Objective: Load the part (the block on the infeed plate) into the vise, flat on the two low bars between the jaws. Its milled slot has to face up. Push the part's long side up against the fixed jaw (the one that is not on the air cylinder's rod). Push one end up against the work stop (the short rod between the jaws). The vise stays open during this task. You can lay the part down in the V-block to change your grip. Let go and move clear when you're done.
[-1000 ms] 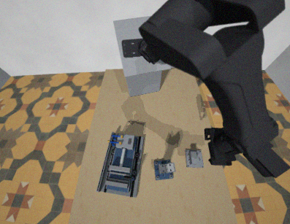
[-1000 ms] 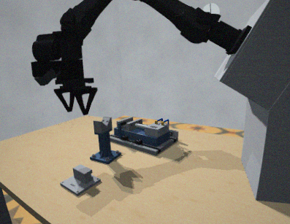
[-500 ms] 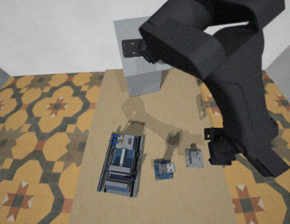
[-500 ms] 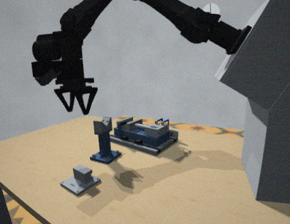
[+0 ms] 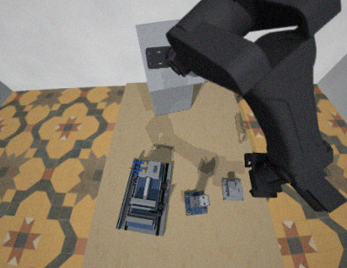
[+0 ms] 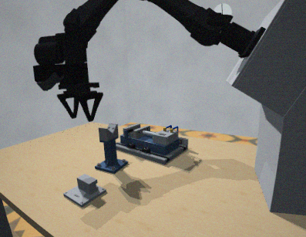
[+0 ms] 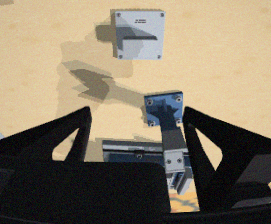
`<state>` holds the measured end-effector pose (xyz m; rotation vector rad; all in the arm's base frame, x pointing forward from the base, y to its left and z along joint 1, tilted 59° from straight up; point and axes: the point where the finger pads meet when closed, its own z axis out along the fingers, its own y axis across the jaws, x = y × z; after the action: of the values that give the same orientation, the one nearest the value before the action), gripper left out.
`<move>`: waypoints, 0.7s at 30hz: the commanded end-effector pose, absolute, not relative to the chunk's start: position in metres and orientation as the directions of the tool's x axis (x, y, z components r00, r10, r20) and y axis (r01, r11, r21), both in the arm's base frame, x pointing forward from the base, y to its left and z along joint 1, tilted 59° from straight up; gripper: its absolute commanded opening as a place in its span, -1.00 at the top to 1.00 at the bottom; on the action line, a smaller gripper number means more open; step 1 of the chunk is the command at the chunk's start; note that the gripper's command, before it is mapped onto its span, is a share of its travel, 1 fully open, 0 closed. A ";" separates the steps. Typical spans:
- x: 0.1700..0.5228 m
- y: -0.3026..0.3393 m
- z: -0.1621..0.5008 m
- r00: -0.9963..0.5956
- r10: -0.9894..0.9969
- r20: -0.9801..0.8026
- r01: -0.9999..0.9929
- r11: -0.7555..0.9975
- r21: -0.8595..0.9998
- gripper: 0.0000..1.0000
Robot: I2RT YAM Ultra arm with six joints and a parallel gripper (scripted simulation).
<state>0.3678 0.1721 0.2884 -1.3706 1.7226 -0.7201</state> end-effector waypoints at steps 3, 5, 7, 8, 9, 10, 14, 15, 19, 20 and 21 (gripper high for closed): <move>0.366 0.180 0.303 -0.064 -0.967 -0.248 -0.496 0.246 -0.832 -0.62; 0.366 0.180 0.303 -0.063 -0.967 -0.248 -0.497 0.246 -0.832 -0.62; 0.367 0.180 0.302 -0.063 -0.967 -0.248 -0.497 0.246 -0.832 -0.62; 0.367 0.181 0.302 -0.063 -0.967 -0.248 -0.498 0.246 -0.832 -0.62; 0.368 0.181 0.301 -0.063 -0.967 -0.248 -0.498 0.245 -0.832 -0.62; 0.368 0.182 0.300 -0.063 -0.967 -0.247 -0.499 0.245 -0.831 -0.62; 0.370 0.183 0.300 -0.061 -0.966 -0.250 -0.498 0.246 -0.831 -0.62; 0.370 0.183 0.300 -0.060 -0.966 -0.252 -0.497 0.248 -0.832 -0.62; 0.373 0.181 0.299 -0.066 -0.965 -0.253 -0.497 0.251 -0.831 -0.62; 0.374 0.180 0.299 -0.069 -0.965 -0.253 -0.496 0.253 -0.830 -0.62; 0.375 0.179 0.299 -0.072 -0.964 -0.255 -0.493 0.256 -0.831 -0.62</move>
<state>0.3698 0.1736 0.2866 -1.3731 1.7219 -0.7213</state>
